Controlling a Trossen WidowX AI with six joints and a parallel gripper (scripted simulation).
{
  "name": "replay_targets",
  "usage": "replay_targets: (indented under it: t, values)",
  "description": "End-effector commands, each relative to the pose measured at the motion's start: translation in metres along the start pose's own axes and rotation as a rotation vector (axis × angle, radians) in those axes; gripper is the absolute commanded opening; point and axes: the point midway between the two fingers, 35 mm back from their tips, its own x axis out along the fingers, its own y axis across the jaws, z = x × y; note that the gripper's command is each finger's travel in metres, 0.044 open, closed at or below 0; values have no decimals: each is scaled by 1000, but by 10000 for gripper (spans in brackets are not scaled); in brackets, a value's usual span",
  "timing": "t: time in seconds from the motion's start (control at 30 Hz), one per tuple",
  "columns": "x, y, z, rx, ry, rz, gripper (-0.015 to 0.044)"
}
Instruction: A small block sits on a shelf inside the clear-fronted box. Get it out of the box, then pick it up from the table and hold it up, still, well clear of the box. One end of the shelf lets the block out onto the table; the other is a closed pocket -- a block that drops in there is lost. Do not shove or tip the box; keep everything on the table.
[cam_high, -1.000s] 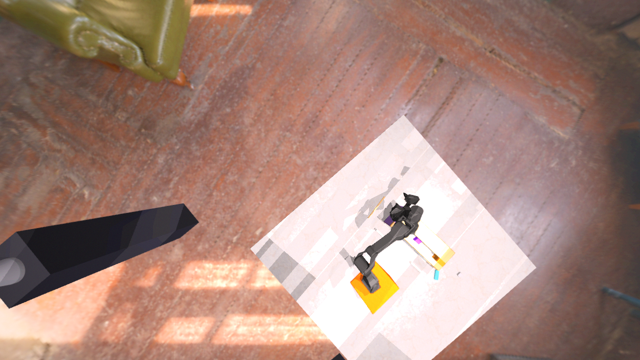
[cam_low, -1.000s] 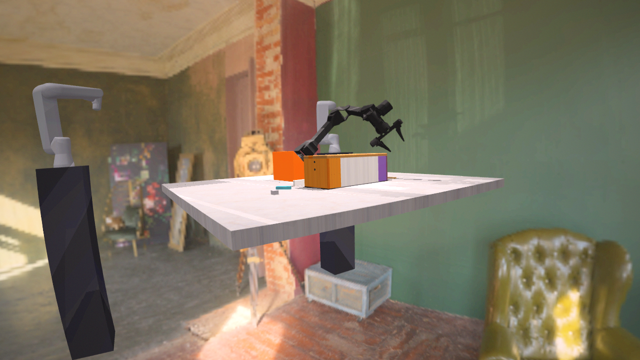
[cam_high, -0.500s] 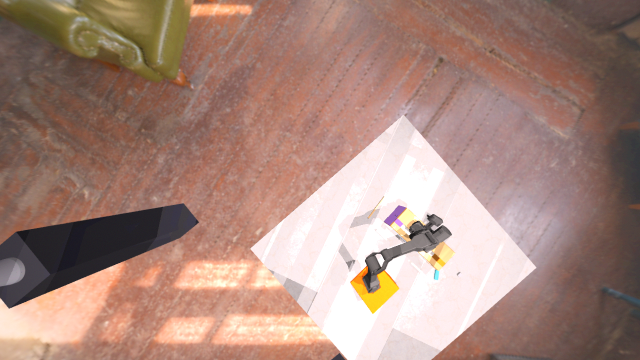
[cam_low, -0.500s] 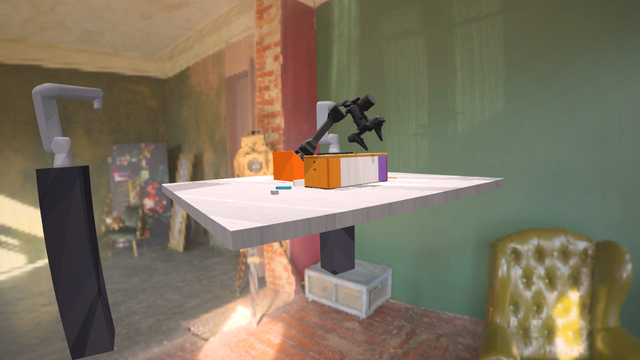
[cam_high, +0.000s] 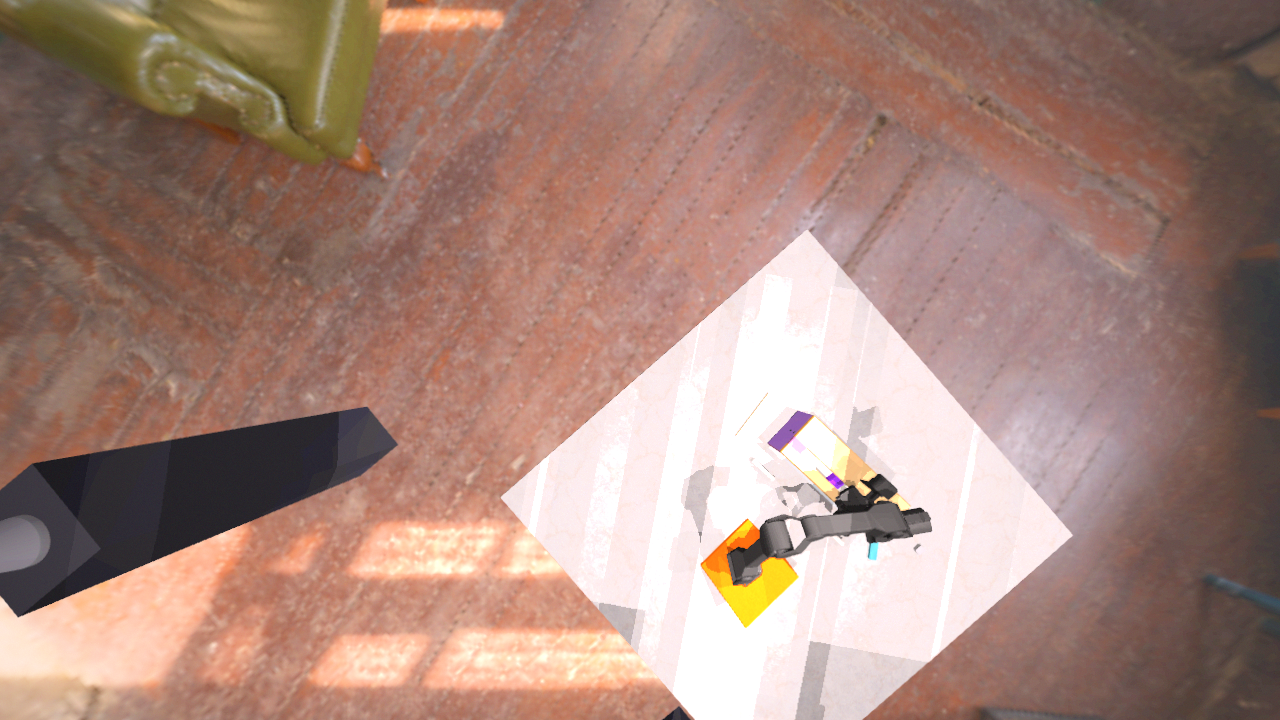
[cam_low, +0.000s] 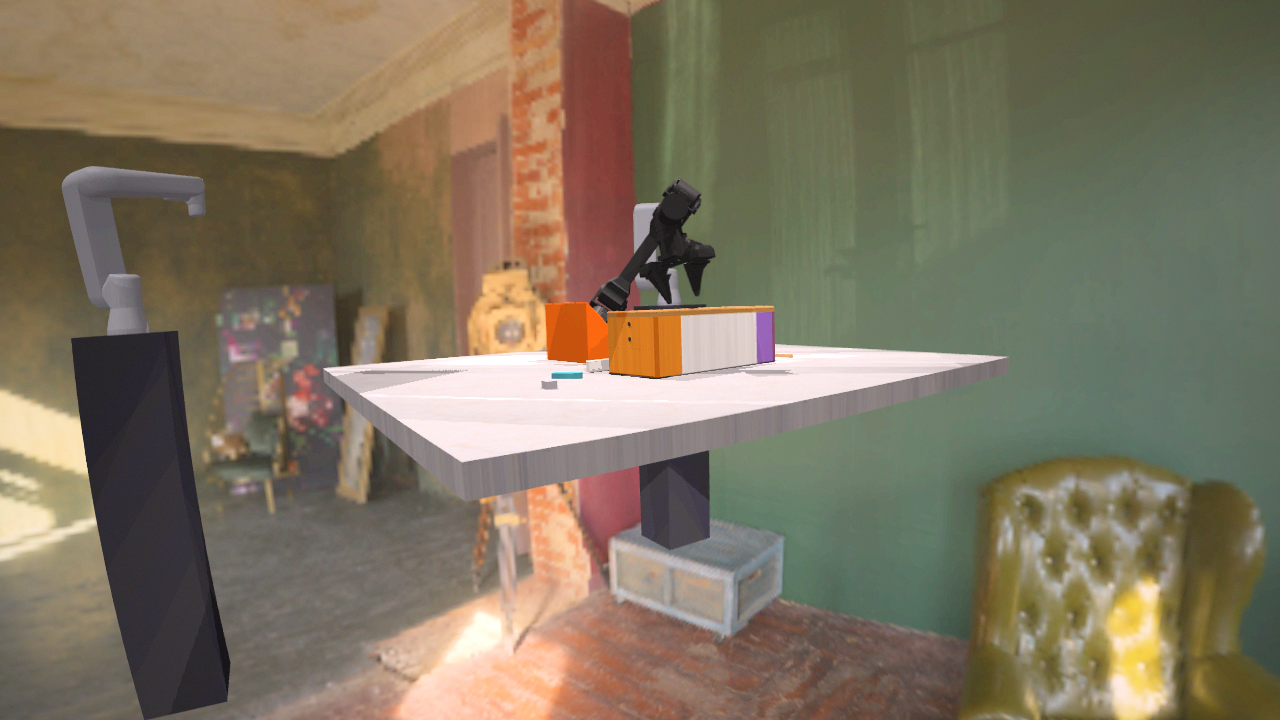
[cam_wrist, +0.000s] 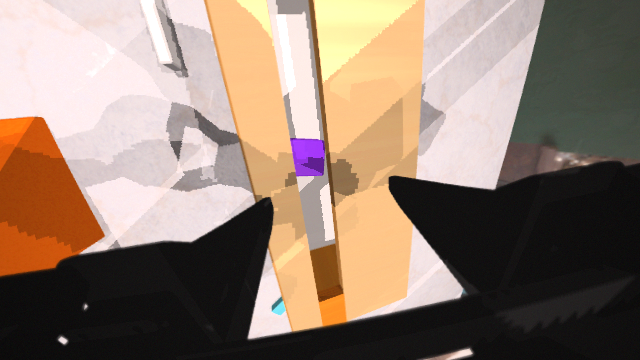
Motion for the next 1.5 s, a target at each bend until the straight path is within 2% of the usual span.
replay_targets:
  t: [0.0,0.43,1.47]
  values:
    - [-14,53,-25,36,-135,161,400]
    - [-12,53,-25,36,-135,162,400]
    - [38,58,-24,51,-146,172,400]
